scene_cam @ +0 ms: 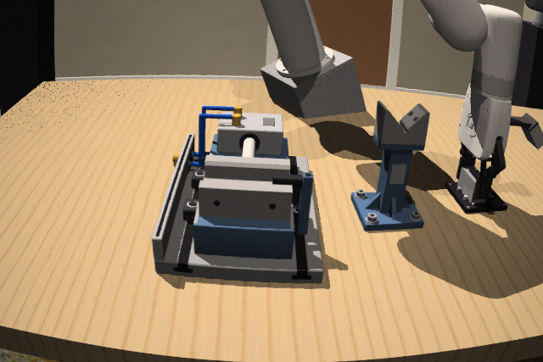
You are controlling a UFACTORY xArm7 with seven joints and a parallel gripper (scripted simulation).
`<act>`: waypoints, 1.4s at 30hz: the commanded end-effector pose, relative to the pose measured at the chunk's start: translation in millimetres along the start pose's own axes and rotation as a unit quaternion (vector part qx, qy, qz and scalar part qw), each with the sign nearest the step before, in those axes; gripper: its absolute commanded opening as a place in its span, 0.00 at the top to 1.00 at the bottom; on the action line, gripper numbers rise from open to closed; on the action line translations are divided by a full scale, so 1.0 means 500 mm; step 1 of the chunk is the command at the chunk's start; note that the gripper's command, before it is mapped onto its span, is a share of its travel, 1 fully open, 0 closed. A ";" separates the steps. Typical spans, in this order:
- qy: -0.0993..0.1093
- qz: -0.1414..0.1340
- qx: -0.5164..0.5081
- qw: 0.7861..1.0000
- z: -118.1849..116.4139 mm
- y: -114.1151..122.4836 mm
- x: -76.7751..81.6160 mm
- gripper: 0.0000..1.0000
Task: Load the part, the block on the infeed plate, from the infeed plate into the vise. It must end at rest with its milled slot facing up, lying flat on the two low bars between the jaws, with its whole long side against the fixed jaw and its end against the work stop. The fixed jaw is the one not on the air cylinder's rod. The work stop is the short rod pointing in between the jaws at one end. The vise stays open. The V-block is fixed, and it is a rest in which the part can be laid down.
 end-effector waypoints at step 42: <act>0.002 0.001 0.000 1.000 0.002 -0.002 0.014 1.00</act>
Point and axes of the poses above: the point where the finger pads meet when closed, its own x axis back along the fingers, its own z axis across the jaws, y = z × x, the point moved 5 cm from there along x, back along the fingers, and after that the axes turned 7 degrees about x, right-handed, at the moved point
